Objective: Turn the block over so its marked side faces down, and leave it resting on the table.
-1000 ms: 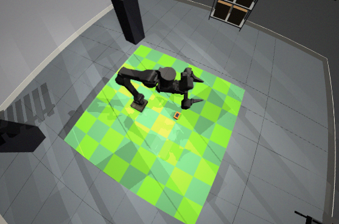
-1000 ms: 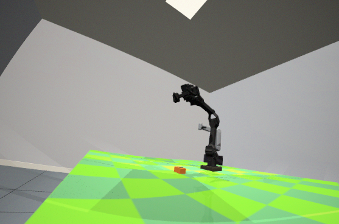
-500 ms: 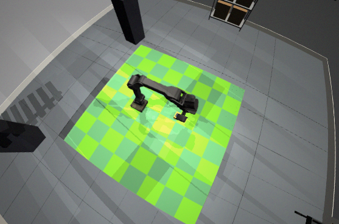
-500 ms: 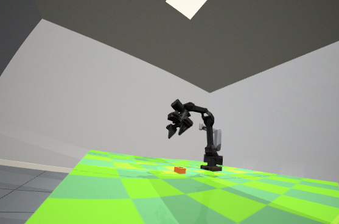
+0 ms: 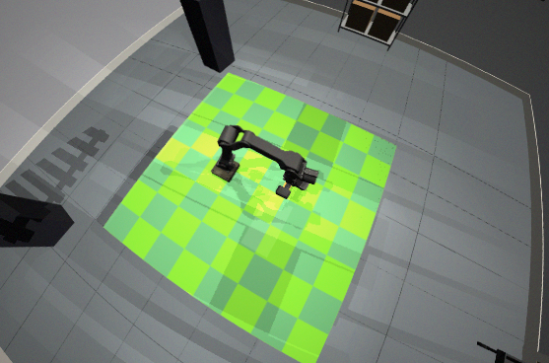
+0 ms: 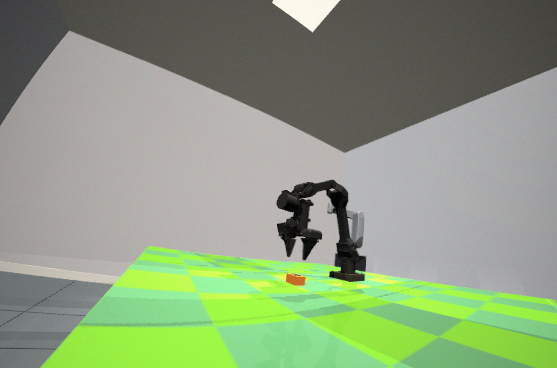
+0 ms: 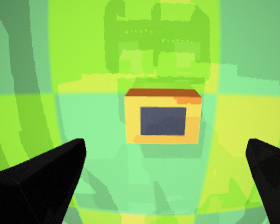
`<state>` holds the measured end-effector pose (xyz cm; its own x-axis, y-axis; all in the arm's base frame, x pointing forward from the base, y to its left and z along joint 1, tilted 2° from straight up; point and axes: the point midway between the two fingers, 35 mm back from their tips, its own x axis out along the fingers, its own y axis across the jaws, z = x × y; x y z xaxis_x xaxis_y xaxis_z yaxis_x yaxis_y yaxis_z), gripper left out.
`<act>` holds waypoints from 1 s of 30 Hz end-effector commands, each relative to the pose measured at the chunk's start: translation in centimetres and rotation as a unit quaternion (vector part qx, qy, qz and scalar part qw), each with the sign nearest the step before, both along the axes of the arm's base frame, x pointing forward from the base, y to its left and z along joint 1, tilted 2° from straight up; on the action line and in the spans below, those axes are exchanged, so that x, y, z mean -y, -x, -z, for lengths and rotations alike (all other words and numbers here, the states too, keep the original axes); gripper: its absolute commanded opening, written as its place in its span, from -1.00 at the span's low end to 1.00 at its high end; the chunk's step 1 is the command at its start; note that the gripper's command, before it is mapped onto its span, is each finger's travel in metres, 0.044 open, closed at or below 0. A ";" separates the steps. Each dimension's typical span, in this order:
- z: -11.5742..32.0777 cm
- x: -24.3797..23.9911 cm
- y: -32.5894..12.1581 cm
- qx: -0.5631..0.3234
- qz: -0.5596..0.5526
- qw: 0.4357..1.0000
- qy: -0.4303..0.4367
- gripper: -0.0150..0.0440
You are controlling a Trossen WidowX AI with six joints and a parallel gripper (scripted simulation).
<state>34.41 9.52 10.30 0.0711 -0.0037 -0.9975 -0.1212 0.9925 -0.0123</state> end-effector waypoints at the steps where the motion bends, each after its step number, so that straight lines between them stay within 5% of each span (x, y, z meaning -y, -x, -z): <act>1: 2.4 0.1 0.4 -0.012 0.002 1.000 0.006 1.00; 30: 7.0 0.1 0.2 -0.012 0.002 1.000 0.006 1.00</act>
